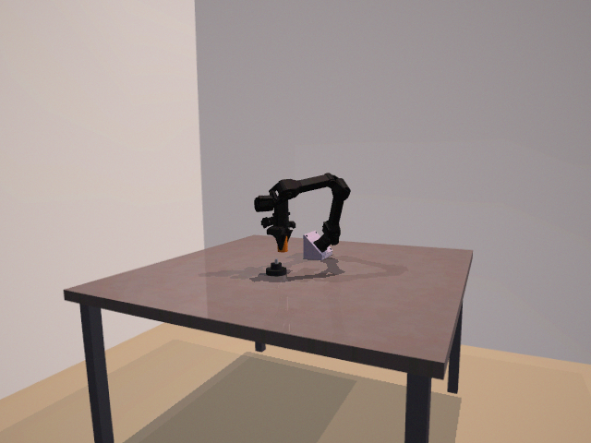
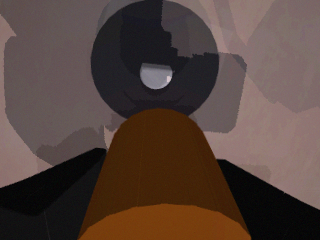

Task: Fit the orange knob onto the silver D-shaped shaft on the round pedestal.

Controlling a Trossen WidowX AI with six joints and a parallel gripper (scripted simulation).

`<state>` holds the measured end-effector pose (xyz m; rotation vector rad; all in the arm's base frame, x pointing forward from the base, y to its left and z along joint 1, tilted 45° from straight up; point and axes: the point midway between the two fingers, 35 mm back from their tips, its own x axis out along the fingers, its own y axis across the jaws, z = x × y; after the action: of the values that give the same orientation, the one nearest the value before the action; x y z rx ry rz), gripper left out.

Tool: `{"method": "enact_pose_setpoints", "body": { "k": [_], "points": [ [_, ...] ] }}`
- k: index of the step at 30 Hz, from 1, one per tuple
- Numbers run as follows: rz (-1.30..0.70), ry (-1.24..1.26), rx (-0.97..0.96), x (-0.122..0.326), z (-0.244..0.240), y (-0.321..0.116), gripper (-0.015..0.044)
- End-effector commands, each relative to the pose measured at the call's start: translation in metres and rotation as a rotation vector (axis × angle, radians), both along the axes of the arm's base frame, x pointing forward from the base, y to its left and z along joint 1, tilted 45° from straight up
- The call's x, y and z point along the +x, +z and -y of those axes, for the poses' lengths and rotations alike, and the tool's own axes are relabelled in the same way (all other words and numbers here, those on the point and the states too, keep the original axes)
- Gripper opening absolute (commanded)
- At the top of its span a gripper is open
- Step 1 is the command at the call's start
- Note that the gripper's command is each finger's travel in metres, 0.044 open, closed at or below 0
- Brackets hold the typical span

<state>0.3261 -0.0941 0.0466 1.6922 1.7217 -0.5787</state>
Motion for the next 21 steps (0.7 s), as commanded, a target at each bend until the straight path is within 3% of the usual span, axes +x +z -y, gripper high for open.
{"method": "enact_pose_setpoints", "body": {
  "k": [1, 21],
  "points": [
    [0.018, 0.001, -0.012, 0.005, 0.010, -0.010, 0.0000],
    [0.010, -0.008, -0.008, 0.009, -0.003, -0.041, 0.0000]
  ]
}}
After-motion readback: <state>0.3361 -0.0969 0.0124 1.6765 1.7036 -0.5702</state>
